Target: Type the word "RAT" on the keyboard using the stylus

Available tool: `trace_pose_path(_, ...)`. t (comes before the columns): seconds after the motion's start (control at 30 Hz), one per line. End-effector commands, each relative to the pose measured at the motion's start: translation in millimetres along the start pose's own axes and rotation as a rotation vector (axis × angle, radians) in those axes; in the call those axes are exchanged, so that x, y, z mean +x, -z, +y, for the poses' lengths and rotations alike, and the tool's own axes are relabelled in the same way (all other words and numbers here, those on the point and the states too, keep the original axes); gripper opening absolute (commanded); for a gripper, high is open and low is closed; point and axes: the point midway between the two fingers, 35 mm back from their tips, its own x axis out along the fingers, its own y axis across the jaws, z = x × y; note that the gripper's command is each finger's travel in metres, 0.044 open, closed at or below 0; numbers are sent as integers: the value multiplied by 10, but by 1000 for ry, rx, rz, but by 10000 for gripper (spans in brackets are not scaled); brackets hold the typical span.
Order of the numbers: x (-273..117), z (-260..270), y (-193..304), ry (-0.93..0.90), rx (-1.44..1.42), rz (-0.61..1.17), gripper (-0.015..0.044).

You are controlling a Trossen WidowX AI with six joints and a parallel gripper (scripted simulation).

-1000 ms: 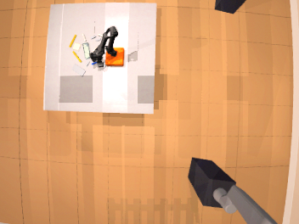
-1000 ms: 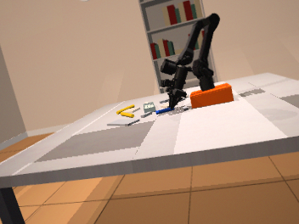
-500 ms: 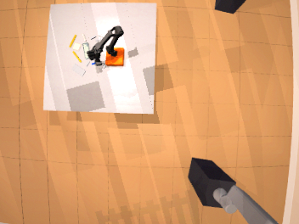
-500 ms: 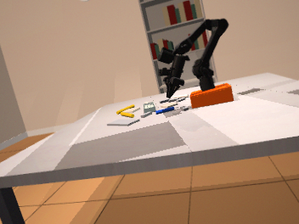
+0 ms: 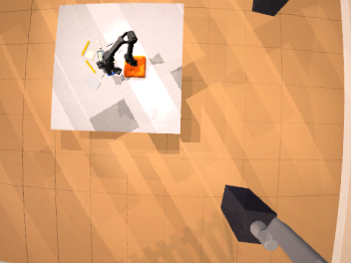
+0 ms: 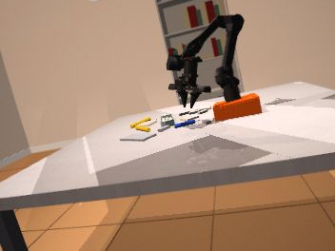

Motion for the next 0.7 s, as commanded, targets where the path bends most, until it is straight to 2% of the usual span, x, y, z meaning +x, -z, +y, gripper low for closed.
trace_pose_path(0.0, 23, -58, -62, -253, -757, 110, 150)
trace_pose_path(0.07, 31, -79, -81, -330, -945, 107, 150)
trace_pose_path(0.33, 69, -134, -130, -544, -1366, 50, 150)
trace_pose_path(0.67, 136, -193, -182, -790, -1860, -153, 150)
